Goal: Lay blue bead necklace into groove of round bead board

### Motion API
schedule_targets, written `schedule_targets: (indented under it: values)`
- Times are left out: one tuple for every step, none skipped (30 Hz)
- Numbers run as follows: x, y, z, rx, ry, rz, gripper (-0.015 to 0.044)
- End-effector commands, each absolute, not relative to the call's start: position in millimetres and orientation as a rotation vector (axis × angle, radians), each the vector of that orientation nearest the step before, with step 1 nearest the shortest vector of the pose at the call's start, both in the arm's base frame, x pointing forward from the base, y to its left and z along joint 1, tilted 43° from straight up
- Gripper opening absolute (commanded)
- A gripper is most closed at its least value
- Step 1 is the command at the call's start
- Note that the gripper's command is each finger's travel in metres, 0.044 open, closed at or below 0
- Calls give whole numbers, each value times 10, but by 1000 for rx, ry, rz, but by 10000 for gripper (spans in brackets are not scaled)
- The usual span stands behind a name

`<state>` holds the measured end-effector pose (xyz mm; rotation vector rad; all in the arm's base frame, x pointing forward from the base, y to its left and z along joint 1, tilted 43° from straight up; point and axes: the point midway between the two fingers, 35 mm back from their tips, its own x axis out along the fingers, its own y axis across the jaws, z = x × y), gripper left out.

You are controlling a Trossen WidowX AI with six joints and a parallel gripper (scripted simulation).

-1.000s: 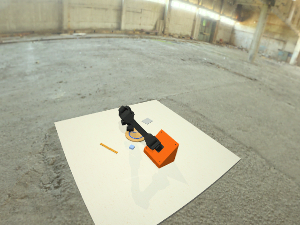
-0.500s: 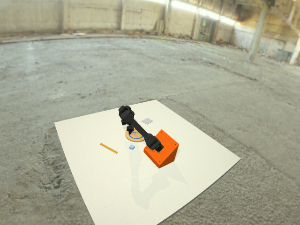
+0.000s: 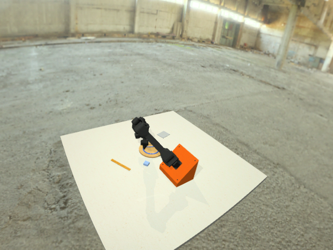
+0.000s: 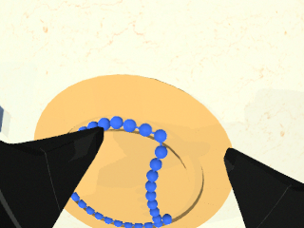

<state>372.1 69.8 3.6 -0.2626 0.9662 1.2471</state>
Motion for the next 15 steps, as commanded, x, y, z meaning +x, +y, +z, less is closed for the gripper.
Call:
schedule_targets:
  values:
    - [3724,699,44,-264,962,1249,440]
    - [3724,699,44,-264,962,1249,440]
    - [3724,699,44,-264,962,1249,440]
    - [3724,699,44,-264,962,1249,440]
    - [3724,699,44,-264,962,1249,440]
    - [3724,699,44,-264,962,1249,440]
    - [3724,699,44,-264,962,1249,440]
    - [3724,699,44,-264,962,1249,440]
    - [3724,699,44,-264,962,1249,440]
    - [3724,699,44,-264,962,1249,440]
    - [3724,699,44,-264,962,1249,440]
    - [3722,690,50,-265,961,1250,414]
    - [3717,663,66,-267,960,1251,387]
    - [3709,618,94,-270,959,1252,361]
    - [3696,559,132,-274,956,1254,335]
